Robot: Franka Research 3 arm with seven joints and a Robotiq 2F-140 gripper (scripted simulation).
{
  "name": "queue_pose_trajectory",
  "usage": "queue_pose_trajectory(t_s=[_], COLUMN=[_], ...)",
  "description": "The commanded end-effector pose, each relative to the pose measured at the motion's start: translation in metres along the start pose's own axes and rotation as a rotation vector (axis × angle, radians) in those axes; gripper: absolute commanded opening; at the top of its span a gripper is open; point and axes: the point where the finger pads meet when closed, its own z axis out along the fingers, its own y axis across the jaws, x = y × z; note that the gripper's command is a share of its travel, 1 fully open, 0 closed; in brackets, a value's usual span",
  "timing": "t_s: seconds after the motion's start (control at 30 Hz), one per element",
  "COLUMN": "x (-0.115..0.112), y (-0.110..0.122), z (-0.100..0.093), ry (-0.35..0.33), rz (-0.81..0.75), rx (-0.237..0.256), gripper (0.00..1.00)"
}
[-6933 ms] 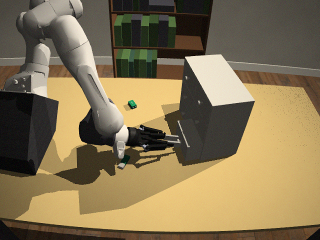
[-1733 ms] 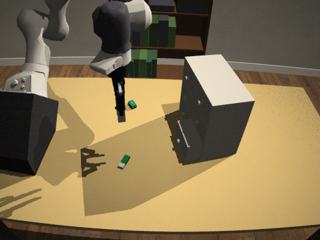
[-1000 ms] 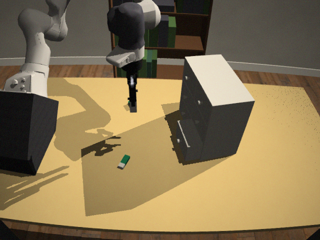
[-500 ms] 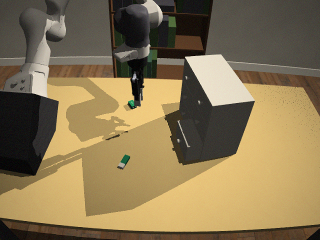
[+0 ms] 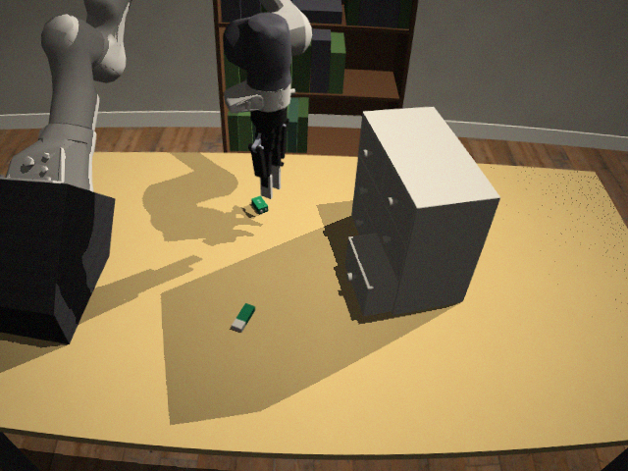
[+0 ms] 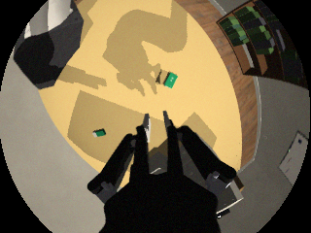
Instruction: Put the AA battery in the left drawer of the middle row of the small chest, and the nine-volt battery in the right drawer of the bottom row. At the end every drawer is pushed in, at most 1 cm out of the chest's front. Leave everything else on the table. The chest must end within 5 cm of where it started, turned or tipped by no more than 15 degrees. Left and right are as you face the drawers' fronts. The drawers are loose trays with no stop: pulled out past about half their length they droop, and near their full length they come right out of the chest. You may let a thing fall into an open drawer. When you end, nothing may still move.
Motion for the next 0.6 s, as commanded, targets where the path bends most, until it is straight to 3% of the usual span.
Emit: queue_pose_trajectory(t_s=[0.0,0.03,0.07,0.2,0.23,0.57], x=[0.000,0.000,0.015,0.015,0.030,0.042], y=[0.004,0.004,0.020,0.020,0.033,0.042], z=[0.002,0.002,0.014,0.014,0.024,0.033], ry=[-0.013,-0.013,-0.011,-0.011,-0.010,-0.009], rz=[0.183,0.183,0.279,0.279,0.365,0.438], rx=[0.000,0.000,0.002,0.002,0.005,0.009], gripper=[0.20,0.20,0.20,0.20,0.20,0.20])
